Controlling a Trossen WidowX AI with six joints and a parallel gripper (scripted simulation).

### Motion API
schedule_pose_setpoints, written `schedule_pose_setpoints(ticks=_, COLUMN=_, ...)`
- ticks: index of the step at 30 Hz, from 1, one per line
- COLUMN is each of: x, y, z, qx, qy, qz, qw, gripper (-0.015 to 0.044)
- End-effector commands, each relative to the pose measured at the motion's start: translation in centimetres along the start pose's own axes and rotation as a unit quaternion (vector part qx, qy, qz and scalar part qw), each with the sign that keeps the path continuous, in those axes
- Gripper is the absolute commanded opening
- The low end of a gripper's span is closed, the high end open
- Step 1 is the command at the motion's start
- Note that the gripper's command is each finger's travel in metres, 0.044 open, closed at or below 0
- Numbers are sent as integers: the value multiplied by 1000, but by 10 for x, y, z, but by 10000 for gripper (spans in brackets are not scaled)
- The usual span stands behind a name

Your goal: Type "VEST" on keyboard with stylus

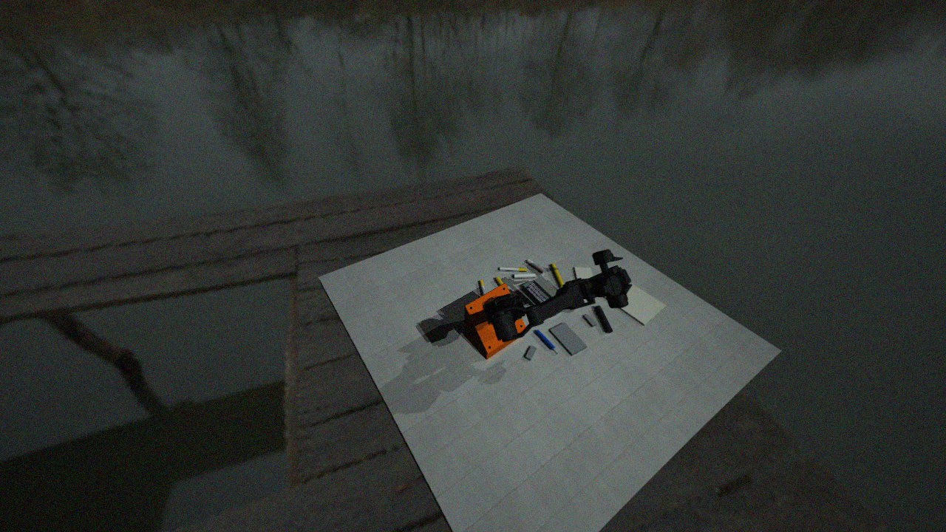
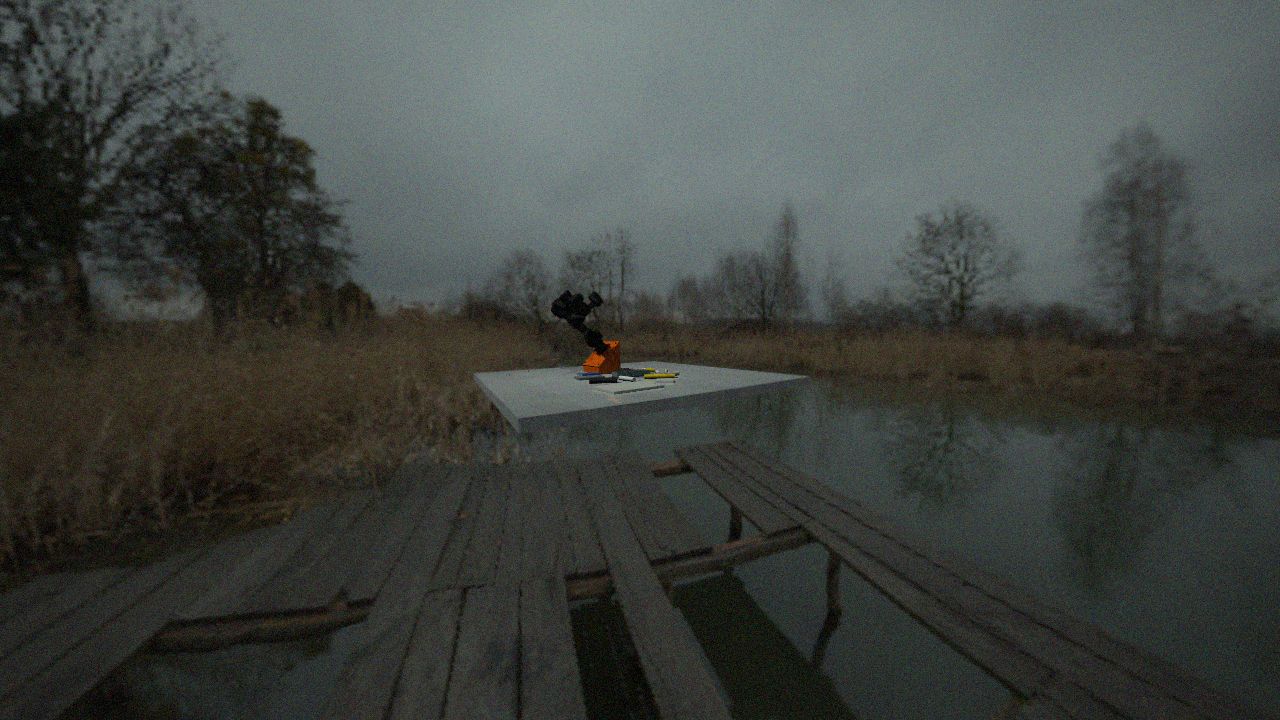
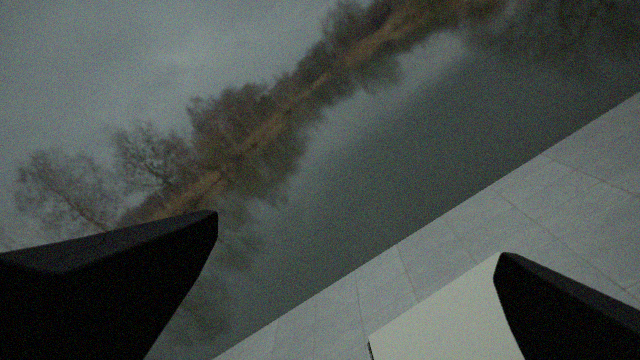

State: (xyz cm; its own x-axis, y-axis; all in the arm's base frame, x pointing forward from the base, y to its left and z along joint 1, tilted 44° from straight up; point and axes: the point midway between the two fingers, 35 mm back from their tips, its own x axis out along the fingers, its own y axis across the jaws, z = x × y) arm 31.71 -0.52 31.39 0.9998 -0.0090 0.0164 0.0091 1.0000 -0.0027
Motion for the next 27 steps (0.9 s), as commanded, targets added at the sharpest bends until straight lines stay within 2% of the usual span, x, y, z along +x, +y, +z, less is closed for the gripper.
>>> schedule_pose_setpoints(ticks=1, x=2, y=0, z=-2, qx=2, qy=5, qz=-1, qw=1000, gripper=414)
schedule_pose_setpoints(ticks=3, x=14, y=3, z=-23, qx=15, qy=49, qz=-6, qw=999, gripper=361)
schedule_pose_setpoints(ticks=9, x=47, y=21, z=-119, qx=41, qy=238, qz=-43, qw=969, gripper=204)
schedule_pose_setpoints(ticks=17, x=41, y=44, z=-244, qx=-8, qy=450, qz=-119, qw=885, gripper=0)
schedule_pose_setpoints(ticks=22, x=16, y=51, z=-309, qx=-84, qy=545, qz=-172, qw=816, gripper=0)
schedule_pose_setpoints(ticks=27, x=-17, y=52, z=-359, qx=-187, qy=605, qz=-221, qw=741, gripper=0)
